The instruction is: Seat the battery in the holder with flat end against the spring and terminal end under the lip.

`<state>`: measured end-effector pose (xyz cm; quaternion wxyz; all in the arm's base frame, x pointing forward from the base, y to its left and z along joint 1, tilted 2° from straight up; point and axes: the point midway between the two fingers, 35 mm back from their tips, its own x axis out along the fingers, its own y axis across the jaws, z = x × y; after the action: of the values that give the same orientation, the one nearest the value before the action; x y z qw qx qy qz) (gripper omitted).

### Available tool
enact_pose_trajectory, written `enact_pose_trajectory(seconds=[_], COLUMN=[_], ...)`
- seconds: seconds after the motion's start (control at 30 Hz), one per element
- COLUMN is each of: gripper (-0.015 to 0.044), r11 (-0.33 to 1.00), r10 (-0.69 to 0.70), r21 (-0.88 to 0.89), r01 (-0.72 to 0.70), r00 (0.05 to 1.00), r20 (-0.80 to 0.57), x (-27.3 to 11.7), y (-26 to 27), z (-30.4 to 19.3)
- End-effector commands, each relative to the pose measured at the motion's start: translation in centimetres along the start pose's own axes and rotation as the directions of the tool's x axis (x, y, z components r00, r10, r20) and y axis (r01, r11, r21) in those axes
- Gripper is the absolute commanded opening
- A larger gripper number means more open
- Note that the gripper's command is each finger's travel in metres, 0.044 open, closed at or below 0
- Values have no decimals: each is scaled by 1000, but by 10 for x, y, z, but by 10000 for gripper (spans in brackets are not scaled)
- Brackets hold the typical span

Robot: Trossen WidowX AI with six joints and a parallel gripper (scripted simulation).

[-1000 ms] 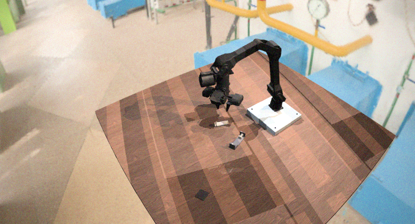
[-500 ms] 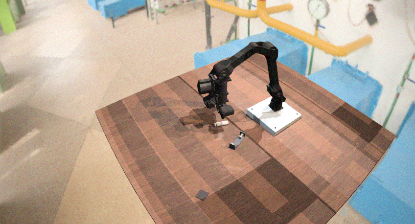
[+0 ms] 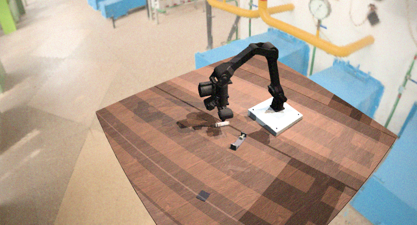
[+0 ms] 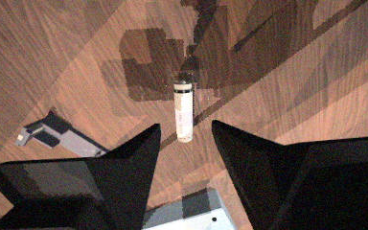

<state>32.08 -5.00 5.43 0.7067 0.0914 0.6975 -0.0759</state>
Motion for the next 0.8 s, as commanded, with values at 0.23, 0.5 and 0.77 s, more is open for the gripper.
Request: enact_pose_trajectory(seconds=[0.23,0.5,0.77], gripper=[223,223,223], r11=[1000,1000,1000], r10=[1,1,1], r21=[6,6,6], r01=[-1,-1,-1], r00=[1000,1000,1000], r20=[-8,-8,-8], x=[20,33,45], y=[0,0,0], z=[-1,-2,-3])
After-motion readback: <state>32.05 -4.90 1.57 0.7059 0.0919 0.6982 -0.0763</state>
